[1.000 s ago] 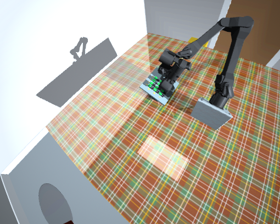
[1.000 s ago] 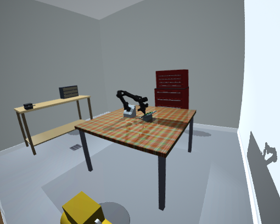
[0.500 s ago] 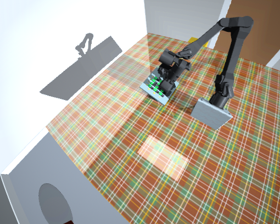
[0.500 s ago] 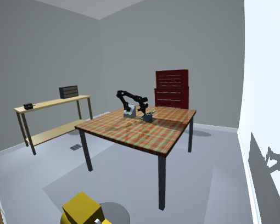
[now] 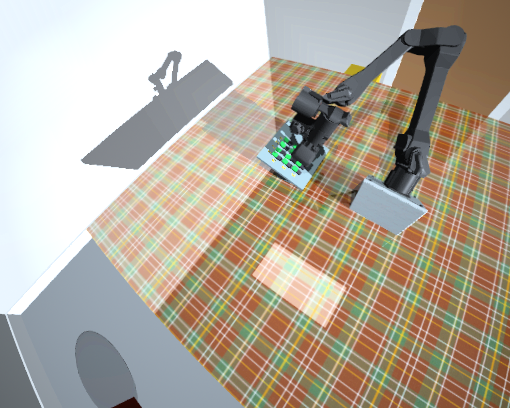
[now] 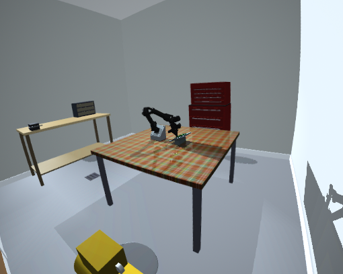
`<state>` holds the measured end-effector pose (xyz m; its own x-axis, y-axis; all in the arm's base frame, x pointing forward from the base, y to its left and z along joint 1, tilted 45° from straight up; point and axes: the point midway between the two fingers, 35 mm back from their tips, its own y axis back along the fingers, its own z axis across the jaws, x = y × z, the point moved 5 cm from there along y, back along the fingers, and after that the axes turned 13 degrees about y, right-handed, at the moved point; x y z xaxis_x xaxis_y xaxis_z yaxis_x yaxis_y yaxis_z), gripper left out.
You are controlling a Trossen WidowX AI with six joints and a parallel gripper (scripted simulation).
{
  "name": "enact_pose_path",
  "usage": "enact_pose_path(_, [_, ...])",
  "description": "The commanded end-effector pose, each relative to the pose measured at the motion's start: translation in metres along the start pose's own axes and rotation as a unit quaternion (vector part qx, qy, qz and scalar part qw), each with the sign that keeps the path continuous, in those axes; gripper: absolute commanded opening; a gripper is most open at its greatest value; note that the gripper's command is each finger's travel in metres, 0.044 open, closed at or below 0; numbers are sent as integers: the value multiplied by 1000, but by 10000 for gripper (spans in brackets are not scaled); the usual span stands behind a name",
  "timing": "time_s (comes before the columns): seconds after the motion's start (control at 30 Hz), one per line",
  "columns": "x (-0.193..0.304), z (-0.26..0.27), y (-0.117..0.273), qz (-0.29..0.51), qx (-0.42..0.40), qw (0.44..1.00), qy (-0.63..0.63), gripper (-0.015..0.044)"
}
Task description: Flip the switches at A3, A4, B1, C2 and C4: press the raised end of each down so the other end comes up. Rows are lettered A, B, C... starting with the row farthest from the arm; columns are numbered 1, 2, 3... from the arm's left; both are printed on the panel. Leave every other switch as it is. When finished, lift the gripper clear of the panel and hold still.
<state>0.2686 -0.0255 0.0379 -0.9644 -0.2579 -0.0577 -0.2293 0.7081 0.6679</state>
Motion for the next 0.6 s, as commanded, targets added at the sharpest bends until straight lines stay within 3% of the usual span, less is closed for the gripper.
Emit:
enact_pose_path(0.0, [2, 1, -1, 1, -3, 1000, 4, 0])
enact_pose_path(0.33, [0, 0, 1, 0, 0, 1000, 1, 0])
enact_pose_path(0.57, [5, 2, 63, -11, -1, 1000, 5, 0])
